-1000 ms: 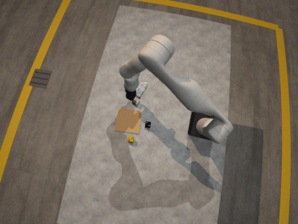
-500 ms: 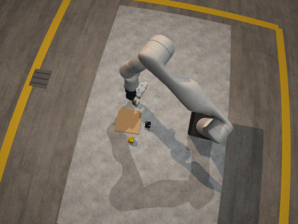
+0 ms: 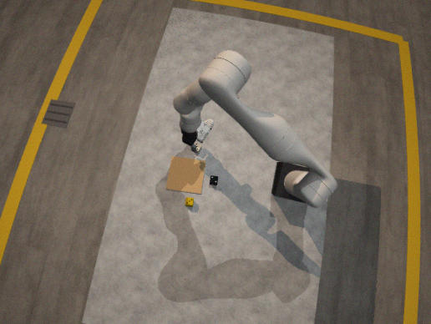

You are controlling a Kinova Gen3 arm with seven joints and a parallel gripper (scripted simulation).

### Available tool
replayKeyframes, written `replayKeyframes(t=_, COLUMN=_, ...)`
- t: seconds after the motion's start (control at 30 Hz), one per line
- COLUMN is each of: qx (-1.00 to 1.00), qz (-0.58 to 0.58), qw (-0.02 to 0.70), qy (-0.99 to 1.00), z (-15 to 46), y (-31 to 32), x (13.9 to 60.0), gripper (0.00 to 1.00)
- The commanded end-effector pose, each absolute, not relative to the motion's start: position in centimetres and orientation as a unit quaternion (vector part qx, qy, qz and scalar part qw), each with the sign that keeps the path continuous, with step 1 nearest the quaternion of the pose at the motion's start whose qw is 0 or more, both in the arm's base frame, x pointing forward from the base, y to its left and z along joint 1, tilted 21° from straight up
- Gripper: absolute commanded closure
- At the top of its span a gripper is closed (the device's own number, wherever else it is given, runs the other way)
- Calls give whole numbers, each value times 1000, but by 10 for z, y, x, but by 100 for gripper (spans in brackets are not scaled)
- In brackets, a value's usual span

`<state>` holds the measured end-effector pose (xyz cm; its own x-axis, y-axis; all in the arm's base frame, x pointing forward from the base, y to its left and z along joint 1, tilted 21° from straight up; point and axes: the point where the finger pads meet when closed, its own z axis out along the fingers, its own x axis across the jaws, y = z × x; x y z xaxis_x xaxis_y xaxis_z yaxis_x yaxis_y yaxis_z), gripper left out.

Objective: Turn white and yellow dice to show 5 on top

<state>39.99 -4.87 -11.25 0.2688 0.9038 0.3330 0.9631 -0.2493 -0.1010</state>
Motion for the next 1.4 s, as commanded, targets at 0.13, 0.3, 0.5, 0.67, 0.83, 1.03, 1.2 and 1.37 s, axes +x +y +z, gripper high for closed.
replayKeyframes(t=0.13, qx=-786, qz=-105, qw=145, qy=-592, z=-129, y=-39, x=400, gripper=13)
replayKeyframes(t=0.3, qx=-786, qz=-105, qw=145, qy=-592, z=-133, y=-37, x=400, gripper=13)
replayKeyframes(t=0.5, qx=-786, qz=-105, qw=145, qy=-592, z=-138, y=-36, x=400, gripper=13)
replayKeyframes(t=0.67, qx=-786, qz=-105, qw=145, qy=-592, z=-138, y=-36, x=400, gripper=13)
replayKeyframes(t=0.83, qx=-786, qz=-105, qw=145, qy=-592, z=-138, y=-36, x=400, gripper=13)
replayKeyframes(t=1.03, qx=-786, qz=-105, qw=145, qy=-592, z=-138, y=-36, x=400, gripper=13)
replayKeyframes(t=1.2, qx=-786, qz=-105, qw=145, qy=-592, z=-138, y=-36, x=400, gripper=13)
replayKeyframes(t=1.37, qx=-786, qz=-105, qw=145, qy=-592, z=-138, y=-36, x=400, gripper=13)
